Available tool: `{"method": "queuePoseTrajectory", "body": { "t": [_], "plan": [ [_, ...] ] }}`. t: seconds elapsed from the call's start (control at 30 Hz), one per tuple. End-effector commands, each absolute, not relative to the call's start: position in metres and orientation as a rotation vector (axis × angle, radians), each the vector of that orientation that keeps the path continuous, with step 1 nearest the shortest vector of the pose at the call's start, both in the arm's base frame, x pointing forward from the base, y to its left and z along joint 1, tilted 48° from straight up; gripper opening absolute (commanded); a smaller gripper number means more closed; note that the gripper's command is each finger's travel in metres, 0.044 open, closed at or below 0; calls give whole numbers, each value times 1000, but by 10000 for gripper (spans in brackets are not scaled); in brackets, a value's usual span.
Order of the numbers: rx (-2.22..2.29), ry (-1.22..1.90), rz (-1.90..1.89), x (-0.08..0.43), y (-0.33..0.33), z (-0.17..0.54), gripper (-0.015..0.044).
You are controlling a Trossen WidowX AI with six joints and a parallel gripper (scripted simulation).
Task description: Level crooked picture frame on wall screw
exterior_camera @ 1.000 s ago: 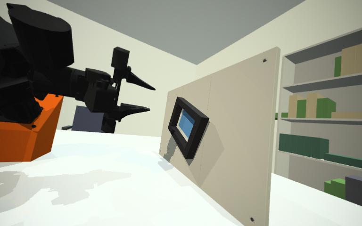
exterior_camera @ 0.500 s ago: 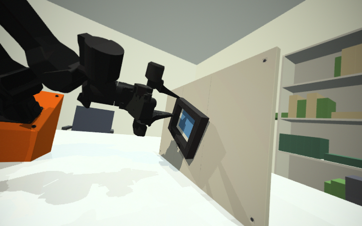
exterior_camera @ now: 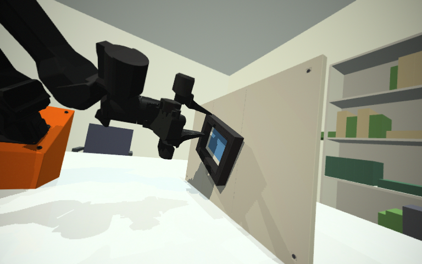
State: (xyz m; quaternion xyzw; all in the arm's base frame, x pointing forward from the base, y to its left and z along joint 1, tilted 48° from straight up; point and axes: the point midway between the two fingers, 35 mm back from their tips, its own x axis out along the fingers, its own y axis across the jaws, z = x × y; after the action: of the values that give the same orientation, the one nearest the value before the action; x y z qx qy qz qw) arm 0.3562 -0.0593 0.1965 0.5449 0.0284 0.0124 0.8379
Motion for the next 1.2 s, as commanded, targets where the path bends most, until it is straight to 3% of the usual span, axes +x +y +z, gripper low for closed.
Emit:
{"method": "queuePoseTrajectory", "body": {
  "t": [0.0, 1.17],
  "plan": [
    [1157, 55, 25, 359, -60, 198, 260],
    [1158, 54, 26, 396, -58, 197, 260]
  ]
}}
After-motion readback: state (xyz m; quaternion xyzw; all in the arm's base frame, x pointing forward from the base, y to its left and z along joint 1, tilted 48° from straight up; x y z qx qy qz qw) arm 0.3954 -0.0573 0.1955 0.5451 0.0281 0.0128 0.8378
